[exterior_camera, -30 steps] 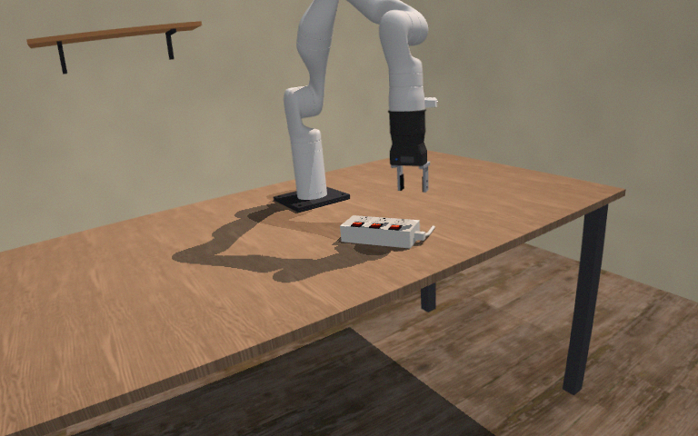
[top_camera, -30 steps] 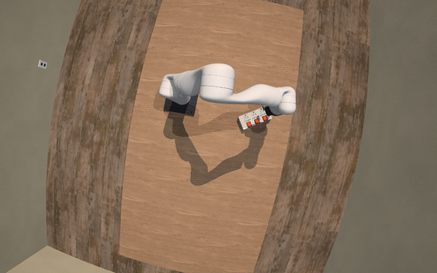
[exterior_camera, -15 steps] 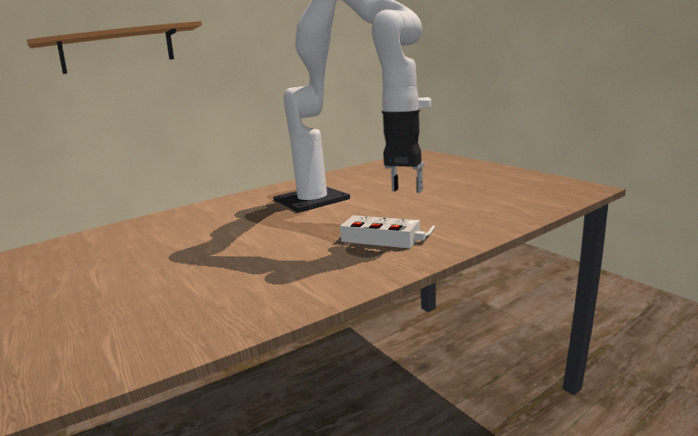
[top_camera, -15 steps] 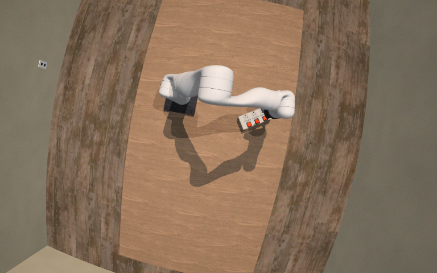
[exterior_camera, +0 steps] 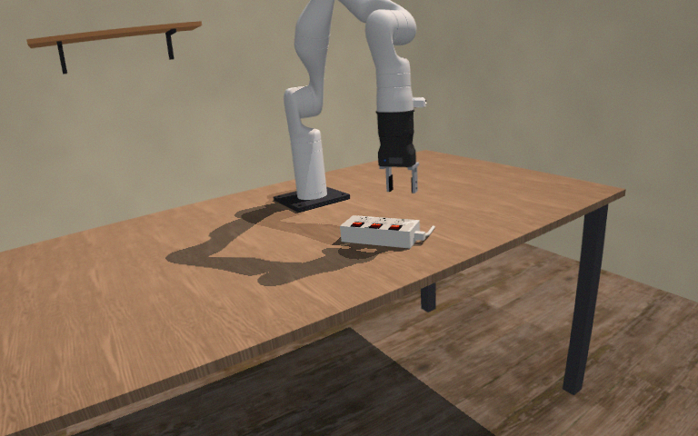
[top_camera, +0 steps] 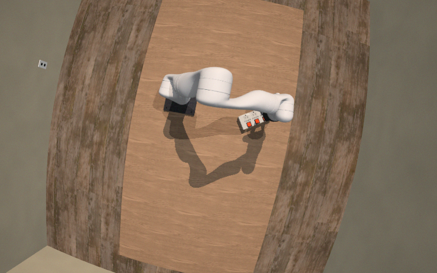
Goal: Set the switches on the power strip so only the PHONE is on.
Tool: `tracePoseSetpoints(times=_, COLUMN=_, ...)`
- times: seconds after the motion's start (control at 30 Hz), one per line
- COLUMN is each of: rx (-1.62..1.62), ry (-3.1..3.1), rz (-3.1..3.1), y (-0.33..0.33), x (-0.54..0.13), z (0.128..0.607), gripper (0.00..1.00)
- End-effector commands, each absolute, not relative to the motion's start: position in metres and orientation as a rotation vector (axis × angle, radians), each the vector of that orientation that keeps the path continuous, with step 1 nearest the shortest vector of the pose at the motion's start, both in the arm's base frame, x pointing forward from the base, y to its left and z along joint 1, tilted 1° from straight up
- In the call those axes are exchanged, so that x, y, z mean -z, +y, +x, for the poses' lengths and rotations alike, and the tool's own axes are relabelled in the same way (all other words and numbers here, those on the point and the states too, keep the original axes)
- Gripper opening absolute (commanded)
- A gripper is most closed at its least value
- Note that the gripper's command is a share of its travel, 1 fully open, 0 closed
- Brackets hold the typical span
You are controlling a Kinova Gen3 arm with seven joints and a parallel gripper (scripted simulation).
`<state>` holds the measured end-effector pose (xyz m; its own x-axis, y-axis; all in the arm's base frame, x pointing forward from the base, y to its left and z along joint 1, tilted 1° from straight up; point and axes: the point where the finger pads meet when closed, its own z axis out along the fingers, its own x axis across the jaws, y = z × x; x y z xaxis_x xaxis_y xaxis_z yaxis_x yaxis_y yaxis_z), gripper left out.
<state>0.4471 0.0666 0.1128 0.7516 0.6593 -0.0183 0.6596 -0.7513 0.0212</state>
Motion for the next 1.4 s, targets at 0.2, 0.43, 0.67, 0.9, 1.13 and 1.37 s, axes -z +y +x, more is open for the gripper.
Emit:
tracePoseSetpoints(times=0.2, rx=0.012, ry=1.097, rz=2.918, y=0.057, x=-0.115, z=0.447, gripper=1.00)
tracePoseSetpoints(times=0.43, rx=0.012, ry=1.105, rz=2.918, y=0.051, x=-0.115, z=0.446, gripper=1.00)
tracePoseSetpoints(times=0.67, rx=0.013, ry=1.119, rz=2.917, y=0.040, x=-0.116, z=0.445, gripper=1.00)
tracePoseSetpoints(times=0.9, rx=0.013, ry=1.125, rz=2.917, y=0.035, x=-0.116, z=0.444, gripper=1.00)
tracePoseSetpoints(times=1.13, rx=0.013, ry=1.131, rz=2.917, y=0.030, x=-0.117, z=0.443, gripper=1.00)
tracePoseSetpoints(times=1.37, rx=0.013, ry=1.137, rz=2.917, y=0.026, x=-0.117, z=0.442, gripper=1.00)
